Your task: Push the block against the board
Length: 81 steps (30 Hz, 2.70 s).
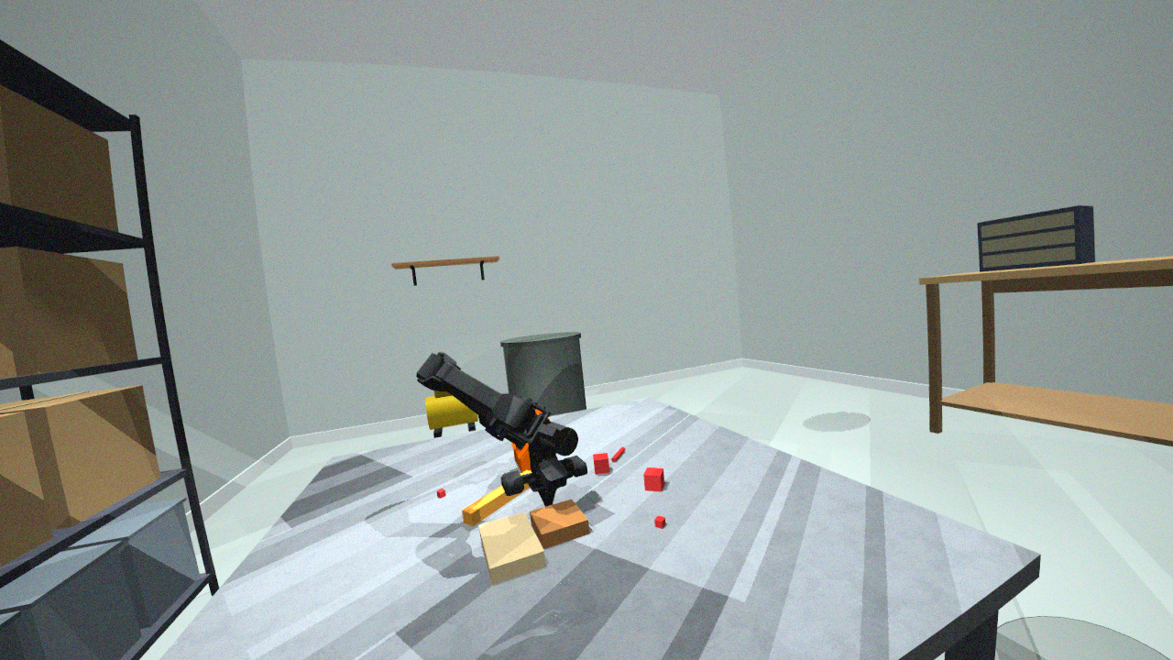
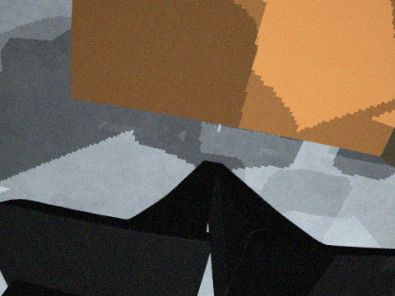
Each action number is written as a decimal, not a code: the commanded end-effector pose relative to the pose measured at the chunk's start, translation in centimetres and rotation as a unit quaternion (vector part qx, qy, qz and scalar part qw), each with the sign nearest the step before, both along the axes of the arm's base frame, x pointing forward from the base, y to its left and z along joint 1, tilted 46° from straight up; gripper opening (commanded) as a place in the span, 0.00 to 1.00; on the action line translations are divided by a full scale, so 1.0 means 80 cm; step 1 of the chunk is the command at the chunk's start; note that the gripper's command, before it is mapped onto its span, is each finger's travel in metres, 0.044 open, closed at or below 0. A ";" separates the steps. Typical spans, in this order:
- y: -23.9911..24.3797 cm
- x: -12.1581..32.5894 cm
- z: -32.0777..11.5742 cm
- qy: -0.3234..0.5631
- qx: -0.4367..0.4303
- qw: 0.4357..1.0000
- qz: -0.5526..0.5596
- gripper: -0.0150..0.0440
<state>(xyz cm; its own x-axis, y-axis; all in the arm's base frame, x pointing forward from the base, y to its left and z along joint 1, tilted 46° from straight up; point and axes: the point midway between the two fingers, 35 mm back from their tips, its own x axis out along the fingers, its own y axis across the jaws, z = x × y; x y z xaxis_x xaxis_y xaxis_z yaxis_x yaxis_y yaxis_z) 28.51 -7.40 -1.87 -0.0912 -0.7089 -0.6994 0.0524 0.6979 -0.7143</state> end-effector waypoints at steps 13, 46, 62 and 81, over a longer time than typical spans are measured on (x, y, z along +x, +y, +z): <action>0.004 -0.031 0.002 -0.005 0.000 1.000 -0.001 0.25; 0.030 0.191 0.051 -0.010 0.000 1.000 -0.001 0.25; -0.020 0.190 0.003 -0.010 -0.001 1.000 -0.001 0.25; -0.018 0.177 0.003 -0.010 -0.001 1.000 -0.001 0.25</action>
<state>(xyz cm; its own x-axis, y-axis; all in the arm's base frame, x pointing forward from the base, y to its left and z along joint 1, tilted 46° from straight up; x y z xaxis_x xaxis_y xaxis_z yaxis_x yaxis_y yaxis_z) 42.22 -8.85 -1.76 -0.0824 -0.7081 -0.7013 0.0665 0.6982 -0.7128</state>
